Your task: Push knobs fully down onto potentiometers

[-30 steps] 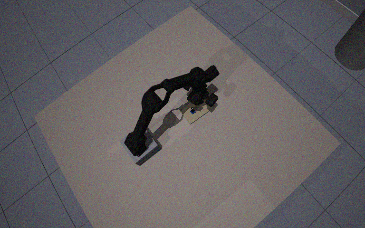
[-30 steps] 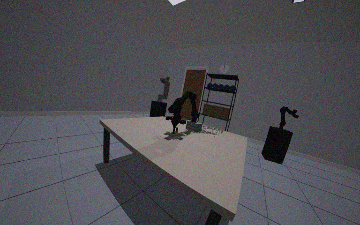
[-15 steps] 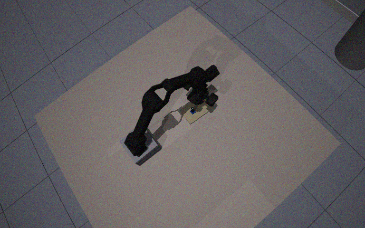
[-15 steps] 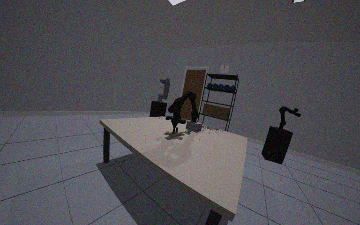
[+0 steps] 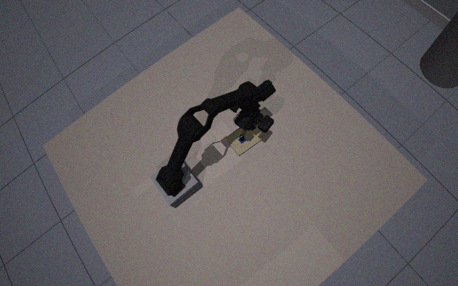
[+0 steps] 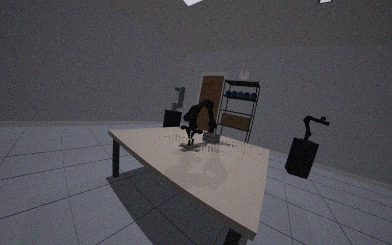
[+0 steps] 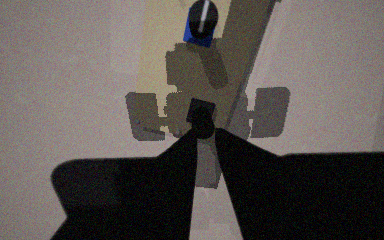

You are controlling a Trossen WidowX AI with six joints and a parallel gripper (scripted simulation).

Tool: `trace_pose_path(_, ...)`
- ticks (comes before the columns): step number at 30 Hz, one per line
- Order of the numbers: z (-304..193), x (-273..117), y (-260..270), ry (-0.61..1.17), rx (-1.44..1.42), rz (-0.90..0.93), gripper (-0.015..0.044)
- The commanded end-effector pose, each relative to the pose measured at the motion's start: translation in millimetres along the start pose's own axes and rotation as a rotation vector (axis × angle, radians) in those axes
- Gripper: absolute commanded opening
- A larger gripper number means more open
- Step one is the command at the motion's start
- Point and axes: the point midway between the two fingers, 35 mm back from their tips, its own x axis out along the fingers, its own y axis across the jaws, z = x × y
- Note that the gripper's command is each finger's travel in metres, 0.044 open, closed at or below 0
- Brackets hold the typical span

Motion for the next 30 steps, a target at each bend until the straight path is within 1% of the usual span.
trace_pose_path(1,0,1,0,-0.002,0.000,-0.001,0.0157)
trace_pose_path(5,6,-2,-1,-0.002,0.000,0.000,0.0263)
trace_pose_path(12,71,-23,-7,-0.005,0.002,0.001,0.0440)
trace_pose_path(17,125,-27,-14,-0.007,0.004,0.002,0.0440)
trace_pose_path(22,178,-23,-23,-0.009,0.005,0.003,0.0440)
trace_pose_path(24,185,-22,-24,-0.009,0.006,0.003,0.0440)
trace_pose_path(30,185,-22,-24,-0.009,0.006,0.003,0.0440)
